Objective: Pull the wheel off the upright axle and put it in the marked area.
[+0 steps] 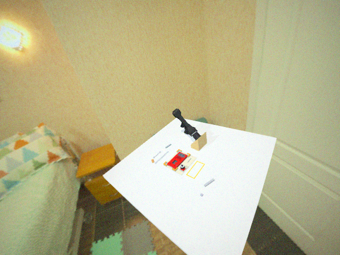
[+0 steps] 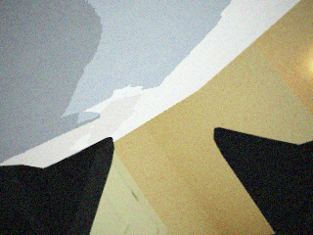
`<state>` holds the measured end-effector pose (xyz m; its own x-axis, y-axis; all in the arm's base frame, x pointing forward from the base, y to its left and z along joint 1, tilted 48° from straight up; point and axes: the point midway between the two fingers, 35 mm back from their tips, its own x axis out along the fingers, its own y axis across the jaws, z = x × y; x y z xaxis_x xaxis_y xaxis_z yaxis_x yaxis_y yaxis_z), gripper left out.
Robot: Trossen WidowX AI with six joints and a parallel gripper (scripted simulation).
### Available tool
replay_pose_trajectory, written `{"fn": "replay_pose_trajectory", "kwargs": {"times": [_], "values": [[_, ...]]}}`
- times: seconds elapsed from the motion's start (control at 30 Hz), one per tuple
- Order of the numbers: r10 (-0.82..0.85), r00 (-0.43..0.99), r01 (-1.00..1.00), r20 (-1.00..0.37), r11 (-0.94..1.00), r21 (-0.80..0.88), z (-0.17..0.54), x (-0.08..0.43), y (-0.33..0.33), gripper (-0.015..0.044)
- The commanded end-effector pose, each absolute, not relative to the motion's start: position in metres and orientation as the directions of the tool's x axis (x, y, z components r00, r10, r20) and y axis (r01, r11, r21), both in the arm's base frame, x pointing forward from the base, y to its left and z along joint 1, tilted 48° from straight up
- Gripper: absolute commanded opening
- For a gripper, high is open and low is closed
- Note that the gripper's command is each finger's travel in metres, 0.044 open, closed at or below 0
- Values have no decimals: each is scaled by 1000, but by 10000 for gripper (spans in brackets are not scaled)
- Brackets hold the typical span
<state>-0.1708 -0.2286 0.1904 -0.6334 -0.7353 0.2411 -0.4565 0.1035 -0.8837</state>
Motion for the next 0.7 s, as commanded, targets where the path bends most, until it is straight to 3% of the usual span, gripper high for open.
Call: {"fn": "replay_pose_trajectory", "kwargs": {"times": [0.0, 0.1, 0.4, 0.67], "values": [[-736, -633, -456, 239, 104, -884, 190, -171, -229, 374], [-750, -625, -441, 216, 111, -890, 187, -178, -232, 300], [-758, -514, -483, 402, -131, -866, 264, -170, -267, 300], [-797, -398, -309, 455, -350, -884, 302, -144, -296, 300]]}}
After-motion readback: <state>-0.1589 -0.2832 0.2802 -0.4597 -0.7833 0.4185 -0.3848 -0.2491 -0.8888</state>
